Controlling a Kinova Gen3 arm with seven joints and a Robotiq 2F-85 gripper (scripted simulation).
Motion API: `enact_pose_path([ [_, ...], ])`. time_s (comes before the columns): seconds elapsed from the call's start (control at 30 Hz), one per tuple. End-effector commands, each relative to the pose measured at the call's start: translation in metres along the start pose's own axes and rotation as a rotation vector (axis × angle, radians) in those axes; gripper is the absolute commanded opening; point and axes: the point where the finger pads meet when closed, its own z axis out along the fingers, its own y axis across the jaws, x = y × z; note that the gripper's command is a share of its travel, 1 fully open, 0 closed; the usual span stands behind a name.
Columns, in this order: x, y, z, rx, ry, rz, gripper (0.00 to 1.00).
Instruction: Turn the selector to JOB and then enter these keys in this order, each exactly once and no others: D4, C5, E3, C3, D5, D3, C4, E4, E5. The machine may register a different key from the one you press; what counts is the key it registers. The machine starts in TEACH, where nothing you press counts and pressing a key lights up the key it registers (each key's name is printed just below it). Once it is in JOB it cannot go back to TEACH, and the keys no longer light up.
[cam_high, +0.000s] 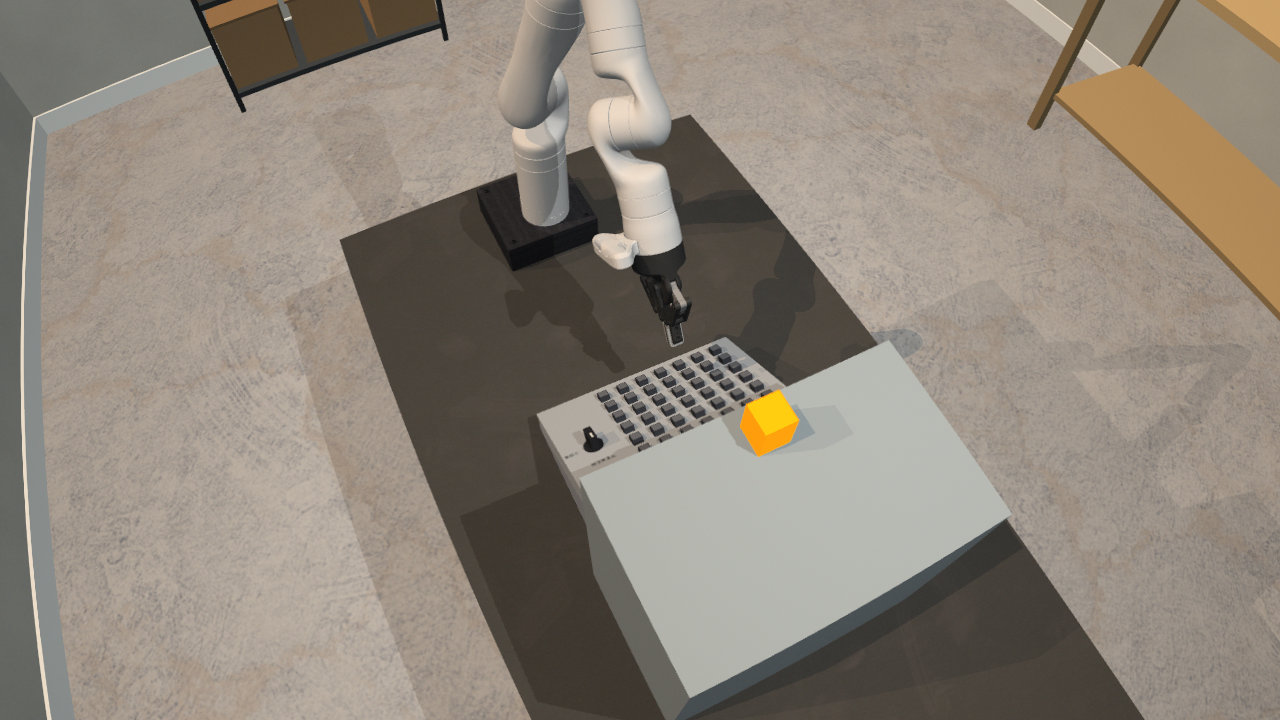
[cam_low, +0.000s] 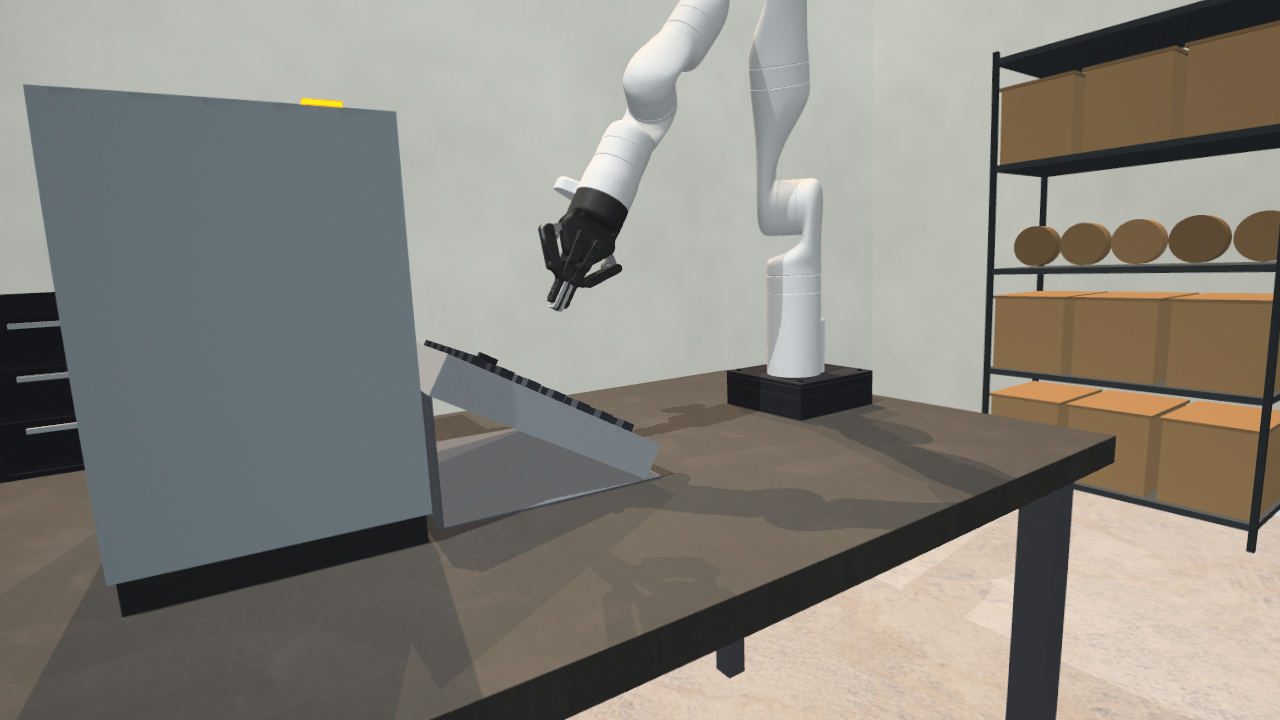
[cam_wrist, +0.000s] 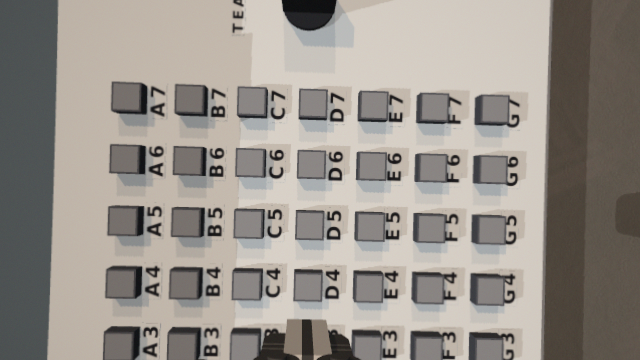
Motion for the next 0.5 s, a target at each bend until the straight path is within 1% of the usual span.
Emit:
enact_pose_path([
  [0.0, 0.000, 0.000, -0.001, 0.003, 0.000, 0.000, 0.10],
  [0.13, 0.000, 0.000, 0.001, 0.004, 0.000, -0.001, 0.10],
  [0.33, 0.000, -0.001, 0.018, 0.003, 0.001, -0.002, 0.10],
  [0.4, 0.000, -0.001, 0.018, 0.003, 0.001, -0.002, 0.10],
  [0.47, 0.000, 0.000, 0.026, 0.002, 0.002, -0.002, 0.10],
])
